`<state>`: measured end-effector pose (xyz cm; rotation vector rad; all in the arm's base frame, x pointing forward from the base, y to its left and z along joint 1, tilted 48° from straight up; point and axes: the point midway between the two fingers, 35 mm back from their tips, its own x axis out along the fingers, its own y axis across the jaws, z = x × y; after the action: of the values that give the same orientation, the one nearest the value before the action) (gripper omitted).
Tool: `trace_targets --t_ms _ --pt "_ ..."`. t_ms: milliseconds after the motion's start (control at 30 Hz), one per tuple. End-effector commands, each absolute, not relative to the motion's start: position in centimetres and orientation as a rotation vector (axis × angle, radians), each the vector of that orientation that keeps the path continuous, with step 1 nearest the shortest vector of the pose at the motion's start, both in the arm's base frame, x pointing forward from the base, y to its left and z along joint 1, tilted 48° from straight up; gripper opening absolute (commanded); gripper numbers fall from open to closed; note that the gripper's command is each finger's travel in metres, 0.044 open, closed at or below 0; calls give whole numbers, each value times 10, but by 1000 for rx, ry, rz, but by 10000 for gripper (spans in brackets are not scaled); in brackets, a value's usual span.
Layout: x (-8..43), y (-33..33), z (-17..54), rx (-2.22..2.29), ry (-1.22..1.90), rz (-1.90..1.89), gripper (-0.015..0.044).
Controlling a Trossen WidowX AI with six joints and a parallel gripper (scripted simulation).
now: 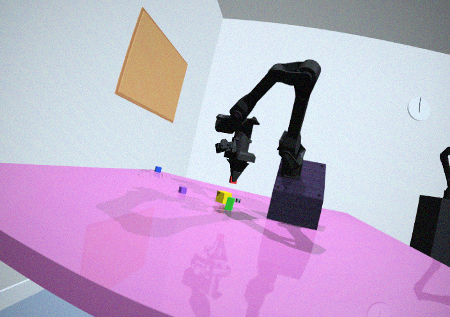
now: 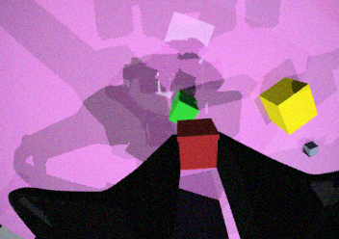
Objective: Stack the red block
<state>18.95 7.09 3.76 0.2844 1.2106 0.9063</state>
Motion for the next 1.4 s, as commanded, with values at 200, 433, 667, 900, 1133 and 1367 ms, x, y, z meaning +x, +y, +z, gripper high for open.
trace_targets --t_ms 200,433,667,900,1133,1367 --pt "187 88 24 297 1212 914 0" --pt "188 103 11 297 1213 914 0" --pt "187 108 6 299 1212 915 0" --pt "187 108 6 299 1212 915 0" --pt "187 109 6 299 1212 915 0" --pt "187 109 6 299 1212 915 0"
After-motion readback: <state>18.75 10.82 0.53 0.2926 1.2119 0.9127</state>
